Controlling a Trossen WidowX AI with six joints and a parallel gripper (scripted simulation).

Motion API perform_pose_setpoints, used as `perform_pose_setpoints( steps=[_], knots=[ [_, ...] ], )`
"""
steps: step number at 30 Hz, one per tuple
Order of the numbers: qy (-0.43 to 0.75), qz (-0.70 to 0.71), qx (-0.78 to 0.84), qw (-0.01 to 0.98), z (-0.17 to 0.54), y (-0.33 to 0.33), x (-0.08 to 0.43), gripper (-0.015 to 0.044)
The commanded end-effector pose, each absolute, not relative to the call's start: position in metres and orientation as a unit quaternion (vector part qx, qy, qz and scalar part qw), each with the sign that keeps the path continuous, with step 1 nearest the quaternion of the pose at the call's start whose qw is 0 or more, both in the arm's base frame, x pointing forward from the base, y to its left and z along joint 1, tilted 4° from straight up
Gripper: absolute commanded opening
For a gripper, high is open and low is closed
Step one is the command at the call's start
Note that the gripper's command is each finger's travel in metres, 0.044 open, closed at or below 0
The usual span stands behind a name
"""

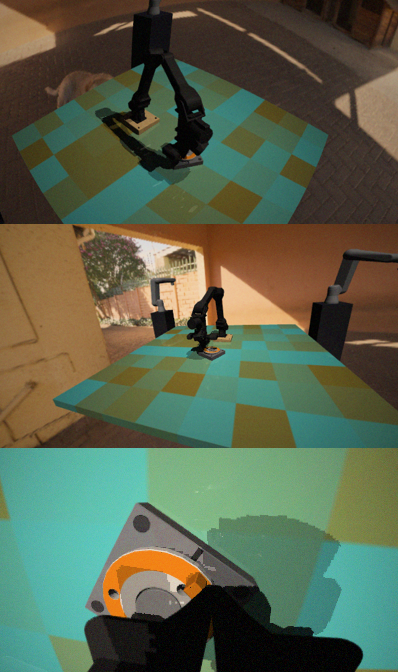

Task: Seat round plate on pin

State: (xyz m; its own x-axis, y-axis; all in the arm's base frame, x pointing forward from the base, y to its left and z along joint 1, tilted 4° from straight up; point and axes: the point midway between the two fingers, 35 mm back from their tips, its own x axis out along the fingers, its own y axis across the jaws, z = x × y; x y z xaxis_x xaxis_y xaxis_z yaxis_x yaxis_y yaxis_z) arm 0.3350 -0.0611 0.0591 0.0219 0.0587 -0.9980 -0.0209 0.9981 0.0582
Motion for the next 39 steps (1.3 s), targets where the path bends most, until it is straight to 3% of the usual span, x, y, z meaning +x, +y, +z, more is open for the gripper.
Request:
perform_pose_setpoints(
  steps=[1,39],
  knots=[
    [0.702,0.031,0.016,0.712,0.057,-0.056,0.337,0.0000],
    [0.701,0.028,0.015,0.712,0.094,-0.055,0.343,0.0000]
  ],
)
